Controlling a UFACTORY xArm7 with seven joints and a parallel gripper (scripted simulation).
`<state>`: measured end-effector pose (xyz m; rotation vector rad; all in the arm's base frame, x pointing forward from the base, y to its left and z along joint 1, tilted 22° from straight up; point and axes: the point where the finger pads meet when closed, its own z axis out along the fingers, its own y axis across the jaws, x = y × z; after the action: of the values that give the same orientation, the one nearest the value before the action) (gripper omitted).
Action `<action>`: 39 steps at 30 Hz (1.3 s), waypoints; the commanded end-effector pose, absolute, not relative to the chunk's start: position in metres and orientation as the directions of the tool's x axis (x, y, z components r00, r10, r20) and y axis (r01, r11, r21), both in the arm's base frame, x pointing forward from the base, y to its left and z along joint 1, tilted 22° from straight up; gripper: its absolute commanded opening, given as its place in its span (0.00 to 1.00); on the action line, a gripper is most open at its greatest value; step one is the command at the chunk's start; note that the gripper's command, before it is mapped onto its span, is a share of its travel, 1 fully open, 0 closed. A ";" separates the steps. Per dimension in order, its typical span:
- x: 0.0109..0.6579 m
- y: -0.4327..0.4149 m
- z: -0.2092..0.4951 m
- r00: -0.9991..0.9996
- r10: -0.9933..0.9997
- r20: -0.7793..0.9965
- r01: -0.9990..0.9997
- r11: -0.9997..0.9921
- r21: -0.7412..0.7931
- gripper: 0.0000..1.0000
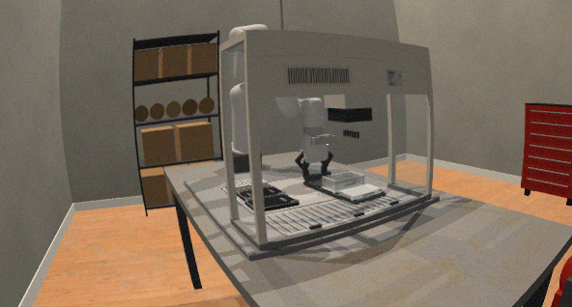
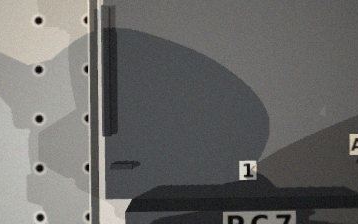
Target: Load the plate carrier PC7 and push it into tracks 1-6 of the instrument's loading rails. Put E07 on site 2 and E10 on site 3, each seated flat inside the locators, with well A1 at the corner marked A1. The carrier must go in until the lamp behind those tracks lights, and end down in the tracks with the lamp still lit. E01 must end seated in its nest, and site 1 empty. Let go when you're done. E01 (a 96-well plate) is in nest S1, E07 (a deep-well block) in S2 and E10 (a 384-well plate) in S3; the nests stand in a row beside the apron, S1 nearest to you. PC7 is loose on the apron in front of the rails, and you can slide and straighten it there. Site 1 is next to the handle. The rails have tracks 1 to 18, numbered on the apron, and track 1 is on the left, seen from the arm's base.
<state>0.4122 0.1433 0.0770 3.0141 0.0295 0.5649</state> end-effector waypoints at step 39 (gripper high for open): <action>0.449 0.145 0.092 0.931 0.032 0.364 0.005 -0.997 0.075 0.82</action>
<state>0.4448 0.1444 0.0896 3.0140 0.0293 0.5650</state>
